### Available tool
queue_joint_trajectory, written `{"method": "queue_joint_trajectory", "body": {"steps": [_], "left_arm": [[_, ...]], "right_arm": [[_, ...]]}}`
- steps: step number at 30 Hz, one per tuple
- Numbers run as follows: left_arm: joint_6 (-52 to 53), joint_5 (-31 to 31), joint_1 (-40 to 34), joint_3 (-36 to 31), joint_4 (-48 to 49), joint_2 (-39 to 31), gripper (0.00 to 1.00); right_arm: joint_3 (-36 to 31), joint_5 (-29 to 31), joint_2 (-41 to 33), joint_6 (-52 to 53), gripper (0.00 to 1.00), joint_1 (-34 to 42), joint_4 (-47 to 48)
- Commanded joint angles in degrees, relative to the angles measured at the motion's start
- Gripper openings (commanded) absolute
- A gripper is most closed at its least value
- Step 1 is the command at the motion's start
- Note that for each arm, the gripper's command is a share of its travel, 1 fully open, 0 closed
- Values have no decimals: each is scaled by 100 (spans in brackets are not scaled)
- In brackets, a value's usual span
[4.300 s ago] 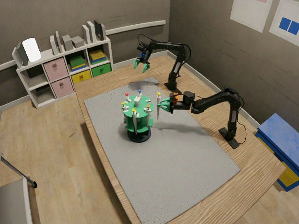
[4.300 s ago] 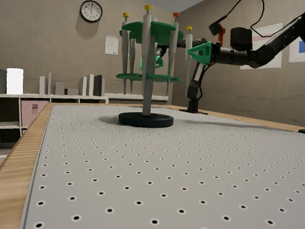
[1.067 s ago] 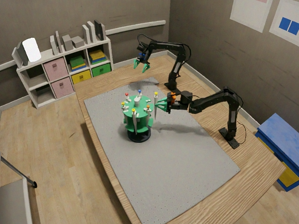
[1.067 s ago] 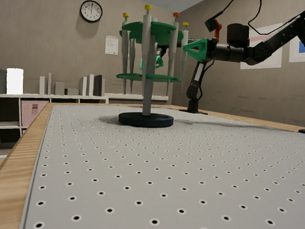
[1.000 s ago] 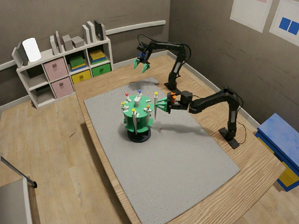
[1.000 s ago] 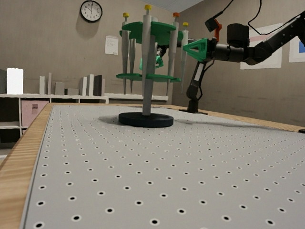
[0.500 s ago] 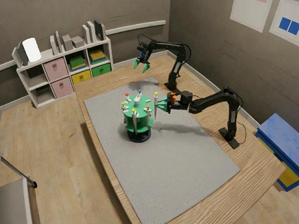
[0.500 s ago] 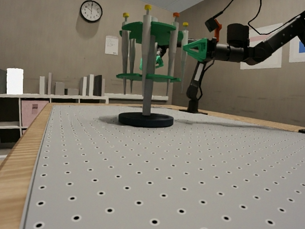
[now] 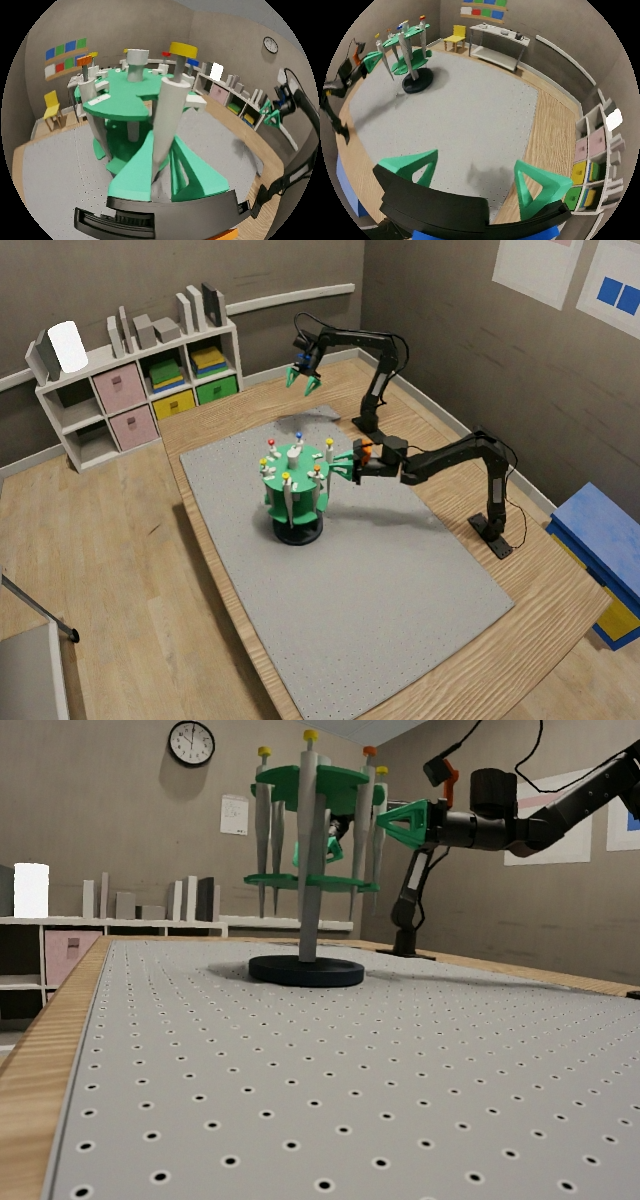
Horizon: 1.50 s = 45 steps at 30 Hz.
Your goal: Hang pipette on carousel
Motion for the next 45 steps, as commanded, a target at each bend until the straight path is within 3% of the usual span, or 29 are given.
{"method": "queue_joint_trajectory", "body": {"steps": [1,45], "left_arm": [[-41,80,80,332,130,-63,12],[-43,96,83,508,114,-49,12]], "right_arm": [[58,-134,56,-60,100,-64,52],[58,-134,56,-60,100,-64,52]]}}
